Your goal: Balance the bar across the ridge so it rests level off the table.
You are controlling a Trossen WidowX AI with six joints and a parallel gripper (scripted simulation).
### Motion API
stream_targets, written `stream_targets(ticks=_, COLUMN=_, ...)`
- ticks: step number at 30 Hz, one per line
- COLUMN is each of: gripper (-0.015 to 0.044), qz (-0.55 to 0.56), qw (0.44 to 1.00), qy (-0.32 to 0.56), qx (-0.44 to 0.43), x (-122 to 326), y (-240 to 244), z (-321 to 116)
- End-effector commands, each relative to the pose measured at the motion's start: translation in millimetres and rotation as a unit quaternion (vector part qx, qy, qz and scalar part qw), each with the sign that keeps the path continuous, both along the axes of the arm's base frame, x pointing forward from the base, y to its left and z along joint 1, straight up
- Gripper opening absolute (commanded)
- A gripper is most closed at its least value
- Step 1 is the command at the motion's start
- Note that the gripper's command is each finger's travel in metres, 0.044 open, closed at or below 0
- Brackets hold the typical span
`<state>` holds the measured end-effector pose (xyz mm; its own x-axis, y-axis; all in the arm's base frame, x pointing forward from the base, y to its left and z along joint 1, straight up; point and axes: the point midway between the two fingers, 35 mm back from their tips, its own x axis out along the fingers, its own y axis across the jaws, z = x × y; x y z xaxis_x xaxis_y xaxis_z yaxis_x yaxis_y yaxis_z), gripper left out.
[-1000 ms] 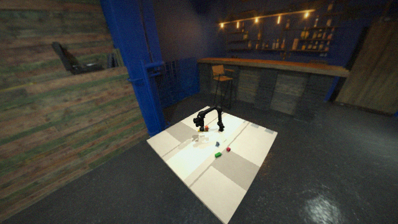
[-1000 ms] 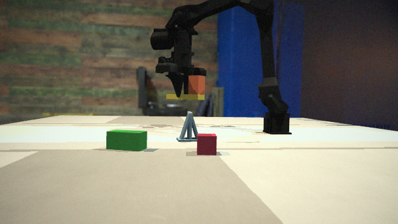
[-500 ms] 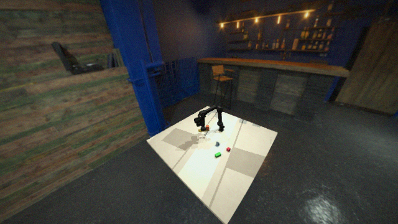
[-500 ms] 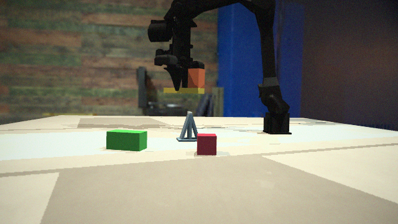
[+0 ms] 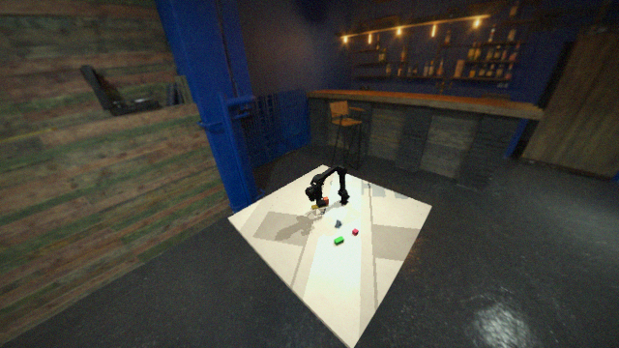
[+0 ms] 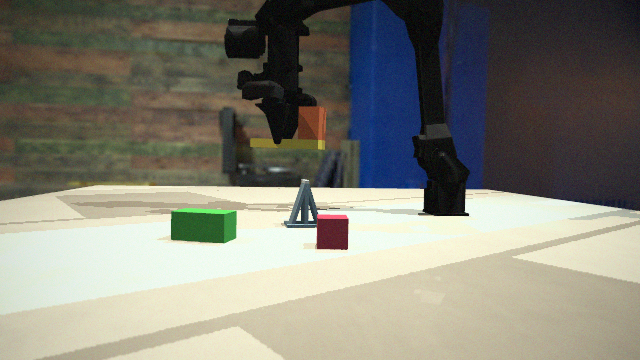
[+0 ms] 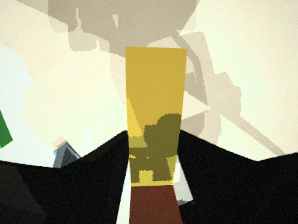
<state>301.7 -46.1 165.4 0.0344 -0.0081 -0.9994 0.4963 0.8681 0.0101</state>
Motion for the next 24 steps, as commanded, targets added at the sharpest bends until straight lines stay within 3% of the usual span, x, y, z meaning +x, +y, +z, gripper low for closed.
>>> stream_targets(ticks=1, gripper=0.0, qz=0.032, qw=1.0, qy=0.001, qx=0.001, x=3.9, y=15.0, z=0.3)
stream_targets(ticks=24, gripper=0.0, qz=0.184, qw=0.983, qy=0.0, qx=0.001, x=14.0, y=101.6, z=2.0)
